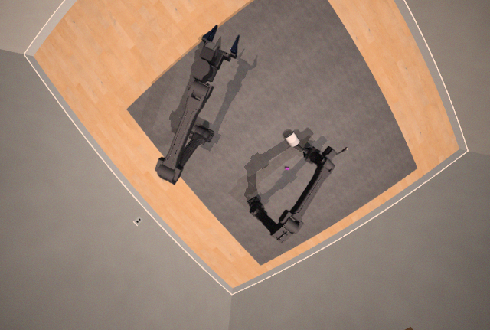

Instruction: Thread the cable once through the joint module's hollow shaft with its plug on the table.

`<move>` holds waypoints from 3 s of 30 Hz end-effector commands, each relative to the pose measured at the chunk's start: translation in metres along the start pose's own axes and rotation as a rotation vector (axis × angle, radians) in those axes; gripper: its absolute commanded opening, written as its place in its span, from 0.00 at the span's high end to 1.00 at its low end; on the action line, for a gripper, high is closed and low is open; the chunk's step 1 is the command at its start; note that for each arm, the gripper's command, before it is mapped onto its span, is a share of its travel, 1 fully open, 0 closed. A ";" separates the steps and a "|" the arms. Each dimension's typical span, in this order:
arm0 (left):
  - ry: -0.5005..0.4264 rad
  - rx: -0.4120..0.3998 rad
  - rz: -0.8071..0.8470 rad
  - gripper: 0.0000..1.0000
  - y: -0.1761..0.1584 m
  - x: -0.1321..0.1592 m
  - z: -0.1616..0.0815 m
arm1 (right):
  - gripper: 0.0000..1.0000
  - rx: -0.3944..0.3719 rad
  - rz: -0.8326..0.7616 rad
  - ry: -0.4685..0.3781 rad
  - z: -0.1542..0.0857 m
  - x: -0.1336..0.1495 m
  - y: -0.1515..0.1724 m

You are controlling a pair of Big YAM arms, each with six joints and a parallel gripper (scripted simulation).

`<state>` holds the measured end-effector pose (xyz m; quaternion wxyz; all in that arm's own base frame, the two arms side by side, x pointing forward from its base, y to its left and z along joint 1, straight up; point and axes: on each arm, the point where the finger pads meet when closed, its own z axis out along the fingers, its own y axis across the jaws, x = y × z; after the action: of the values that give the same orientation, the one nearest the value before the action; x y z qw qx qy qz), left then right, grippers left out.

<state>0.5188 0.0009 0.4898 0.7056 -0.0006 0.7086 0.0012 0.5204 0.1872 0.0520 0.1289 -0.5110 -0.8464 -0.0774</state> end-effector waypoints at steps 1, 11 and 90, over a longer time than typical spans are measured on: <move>-0.026 -0.004 -0.002 0.04 0.001 -0.012 0.003 | 0.68 -0.008 -0.032 -0.006 0.008 0.004 0.007; -0.026 -0.004 -0.002 0.04 0.001 -0.012 0.003 | 0.68 -0.007 -0.033 -0.007 0.018 0.002 0.007; -0.026 -0.004 -0.002 0.04 0.001 -0.012 0.003 | 1.00 -0.039 -0.023 -0.007 0.022 0.029 0.010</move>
<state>0.5188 0.0009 0.4898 0.7056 -0.0006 0.7086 0.0012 0.5093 0.2100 0.0190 0.1289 -0.5062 -0.8494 -0.0760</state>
